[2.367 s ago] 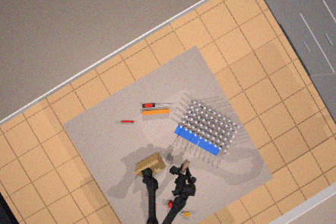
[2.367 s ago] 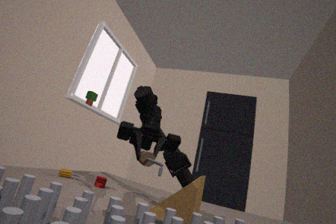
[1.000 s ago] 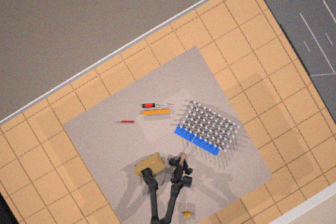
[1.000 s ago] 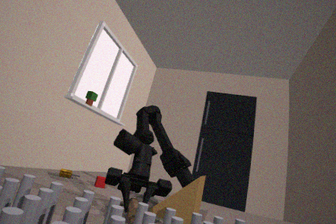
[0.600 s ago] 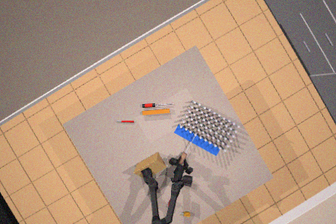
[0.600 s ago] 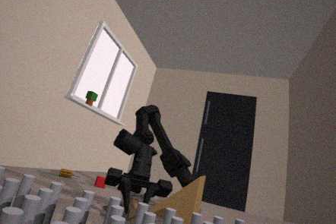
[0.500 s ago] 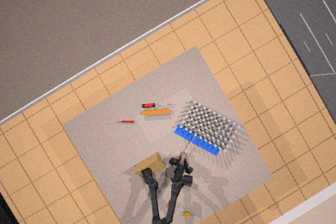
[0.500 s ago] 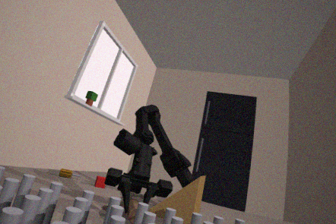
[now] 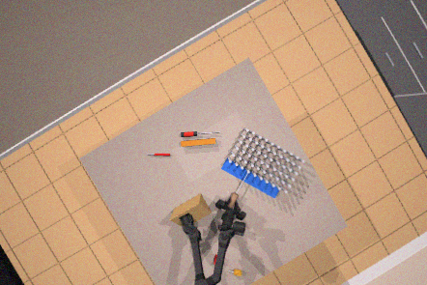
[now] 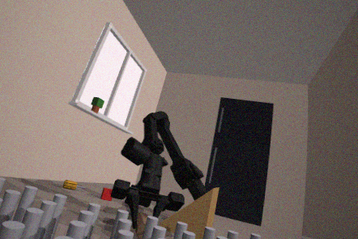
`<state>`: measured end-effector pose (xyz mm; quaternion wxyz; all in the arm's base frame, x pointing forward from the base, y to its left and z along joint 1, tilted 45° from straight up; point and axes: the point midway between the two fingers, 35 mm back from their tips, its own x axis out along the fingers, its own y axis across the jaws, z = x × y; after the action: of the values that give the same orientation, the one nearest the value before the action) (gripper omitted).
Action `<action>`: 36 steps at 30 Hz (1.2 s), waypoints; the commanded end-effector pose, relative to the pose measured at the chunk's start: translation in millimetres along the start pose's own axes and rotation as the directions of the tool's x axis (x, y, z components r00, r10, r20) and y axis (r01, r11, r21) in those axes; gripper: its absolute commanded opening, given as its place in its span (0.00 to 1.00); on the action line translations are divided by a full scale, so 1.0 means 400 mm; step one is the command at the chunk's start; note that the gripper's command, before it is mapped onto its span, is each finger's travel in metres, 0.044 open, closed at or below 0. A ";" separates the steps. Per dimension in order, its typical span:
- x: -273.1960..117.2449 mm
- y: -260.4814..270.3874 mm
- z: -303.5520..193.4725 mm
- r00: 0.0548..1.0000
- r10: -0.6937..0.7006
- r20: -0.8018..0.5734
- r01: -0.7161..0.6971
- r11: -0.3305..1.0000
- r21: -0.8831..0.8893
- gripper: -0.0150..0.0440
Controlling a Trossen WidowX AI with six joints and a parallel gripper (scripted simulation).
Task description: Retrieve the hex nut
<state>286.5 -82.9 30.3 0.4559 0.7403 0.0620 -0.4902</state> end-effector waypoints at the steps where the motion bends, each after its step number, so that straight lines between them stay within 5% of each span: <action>1: 0.002 0.006 -0.009 1.000 0.006 -0.005 -0.005 1.000 0.006 0.25; 36: 0.028 0.008 -0.048 1.000 0.007 -0.006 -0.006 1.000 0.008 0.25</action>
<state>302.9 -75.9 24.2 0.4554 0.7408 0.0615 -0.4900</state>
